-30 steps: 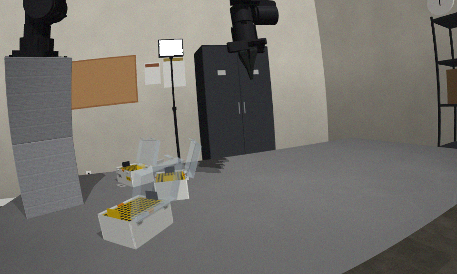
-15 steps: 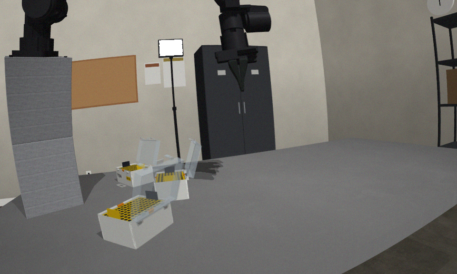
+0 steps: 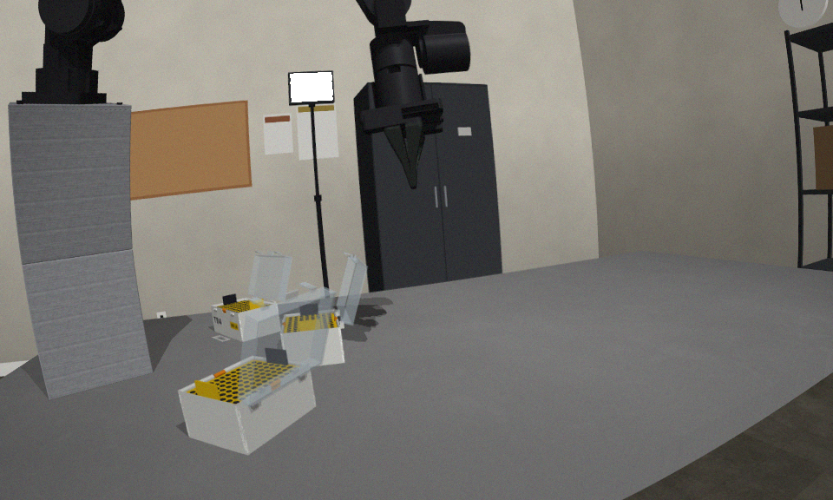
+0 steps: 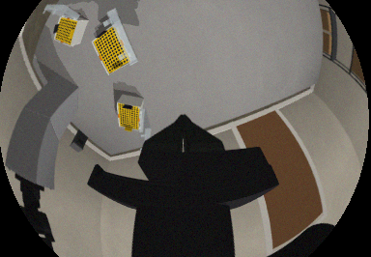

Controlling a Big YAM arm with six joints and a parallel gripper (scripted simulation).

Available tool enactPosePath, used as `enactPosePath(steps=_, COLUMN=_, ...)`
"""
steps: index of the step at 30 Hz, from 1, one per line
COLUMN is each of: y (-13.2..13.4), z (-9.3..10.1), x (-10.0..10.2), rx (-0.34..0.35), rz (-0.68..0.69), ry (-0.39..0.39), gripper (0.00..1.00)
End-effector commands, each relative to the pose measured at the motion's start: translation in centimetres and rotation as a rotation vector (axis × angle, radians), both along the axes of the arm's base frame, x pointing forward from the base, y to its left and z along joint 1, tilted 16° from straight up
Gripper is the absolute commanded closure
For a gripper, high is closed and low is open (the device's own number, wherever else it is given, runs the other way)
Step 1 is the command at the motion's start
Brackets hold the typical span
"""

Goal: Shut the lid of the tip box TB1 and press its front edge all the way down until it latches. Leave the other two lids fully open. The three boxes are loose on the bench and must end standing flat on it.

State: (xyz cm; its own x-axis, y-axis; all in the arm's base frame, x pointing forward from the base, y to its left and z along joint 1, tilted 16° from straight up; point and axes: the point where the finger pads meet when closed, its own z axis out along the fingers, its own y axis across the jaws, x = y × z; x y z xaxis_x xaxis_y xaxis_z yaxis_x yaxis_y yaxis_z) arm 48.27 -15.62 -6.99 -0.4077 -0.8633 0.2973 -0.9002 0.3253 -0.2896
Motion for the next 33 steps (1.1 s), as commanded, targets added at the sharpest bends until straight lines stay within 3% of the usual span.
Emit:
enactPosePath(steps=1, y=-1.1, z=1.1, x=-0.2, rx=-0.029, rz=0.005, ry=-0.035, gripper=1.0)
enactPosePath(steps=5, y=-1.5, z=0.7, x=-1.0, rx=-0.026, rz=0.006, ry=-0.035, gripper=1.0)
enactPosePath(steps=6, y=-0.5, z=0.4, x=-1.0, rx=-0.055, rz=0.016, ry=-0.021, gripper=1.0)
enactPosePath(steps=8, y=-0.9, z=0.2, x=-1.8, rx=-0.069, rz=0.01, ry=-0.018, gripper=1.0)
enactPosePath(steps=9, y=-2.4, z=0.1, x=-2.7, rx=-0.07, rz=-0.018, ry=-0.017, gripper=1.0)
enactPosePath(steps=16, y=-3.8, z=-1.2, x=-5.7, rx=-0.065, rz=-0.016, ry=-0.017, gripper=1.0)
enactPosePath(steps=17, y=-4.1, z=-1.3, x=-6.2, rx=-0.098, rz=-0.033, ry=-0.002, gripper=1.0)
enactPosePath(steps=23, y=-4.2, z=-1.8, x=-7.7, rx=-0.107, rz=-0.027, ry=0.003, gripper=1.0)
enactPosePath(steps=25, y=-5.0, z=-2.1, x=-8.9, rx=-0.105, rz=-0.038, ry=0.004, gripper=1.0)
enactPosePath(steps=27, y=-5.2, z=-2.8, x=-10.2, rx=-0.146, rz=-0.062, ry=0.039, gripper=1.0)
enactPosePath(steps=33, y=-6.0, z=-3.0, x=-12.7, rx=-0.145, rz=-0.061, ry=0.028, gripper=1.0)
